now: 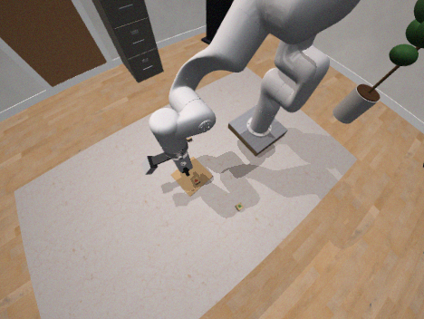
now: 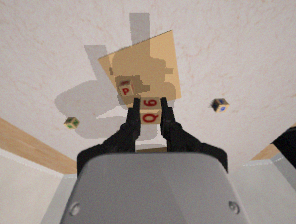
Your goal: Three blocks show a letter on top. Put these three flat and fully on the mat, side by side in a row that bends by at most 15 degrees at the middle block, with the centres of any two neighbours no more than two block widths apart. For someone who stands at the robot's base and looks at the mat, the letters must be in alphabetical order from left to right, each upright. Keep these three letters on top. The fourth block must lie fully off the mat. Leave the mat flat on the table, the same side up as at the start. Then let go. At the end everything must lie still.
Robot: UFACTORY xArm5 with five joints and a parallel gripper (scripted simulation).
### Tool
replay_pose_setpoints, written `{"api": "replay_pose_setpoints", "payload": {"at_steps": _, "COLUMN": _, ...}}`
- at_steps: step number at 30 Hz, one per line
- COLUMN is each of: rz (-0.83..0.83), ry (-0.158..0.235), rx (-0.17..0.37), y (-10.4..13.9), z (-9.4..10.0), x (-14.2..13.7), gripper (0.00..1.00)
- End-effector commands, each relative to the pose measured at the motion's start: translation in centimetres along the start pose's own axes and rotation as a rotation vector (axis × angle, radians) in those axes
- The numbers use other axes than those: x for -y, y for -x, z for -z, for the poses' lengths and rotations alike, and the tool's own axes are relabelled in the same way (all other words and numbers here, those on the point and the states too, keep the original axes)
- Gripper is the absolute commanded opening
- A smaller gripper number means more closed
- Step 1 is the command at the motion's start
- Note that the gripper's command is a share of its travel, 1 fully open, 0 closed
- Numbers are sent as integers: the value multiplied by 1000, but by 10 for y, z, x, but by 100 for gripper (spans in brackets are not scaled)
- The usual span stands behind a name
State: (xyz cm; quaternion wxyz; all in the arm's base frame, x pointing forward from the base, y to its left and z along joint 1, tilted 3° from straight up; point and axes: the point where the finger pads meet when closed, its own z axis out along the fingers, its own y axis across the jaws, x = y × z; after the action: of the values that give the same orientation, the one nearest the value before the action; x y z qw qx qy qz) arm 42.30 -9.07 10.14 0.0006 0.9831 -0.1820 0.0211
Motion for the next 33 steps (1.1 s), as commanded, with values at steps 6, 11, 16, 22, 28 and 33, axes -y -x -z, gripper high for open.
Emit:
{"api": "replay_pose_setpoints", "payload": {"at_steps": 6, "rz": -208, "ry": -1, "rx": -4, "y": 1, "z": 2, "x": 1, "gripper": 21}}
{"api": "replay_pose_setpoints", "payload": {"at_steps": 11, "rz": -331, "ry": -2, "rx": -4, "y": 3, "z": 2, "x": 2, "gripper": 21}}
{"api": "replay_pose_setpoints", "payload": {"at_steps": 16, "rz": -455, "ry": -2, "rx": -4, "y": 5, "z": 2, "x": 3, "gripper": 21}}
{"api": "replay_pose_setpoints", "payload": {"at_steps": 22, "rz": -590, "ry": -2, "rx": -4, "y": 6, "z": 2, "x": 4, "gripper": 21}}
{"api": "replay_pose_setpoints", "payload": {"at_steps": 28, "rz": -739, "ry": -3, "rx": -3, "y": 8, "z": 2, "x": 5, "gripper": 21}}
{"api": "replay_pose_setpoints", "payload": {"at_steps": 33, "rz": -862, "ry": -3, "rx": -3, "y": 10, "z": 2, "x": 5, "gripper": 21}}
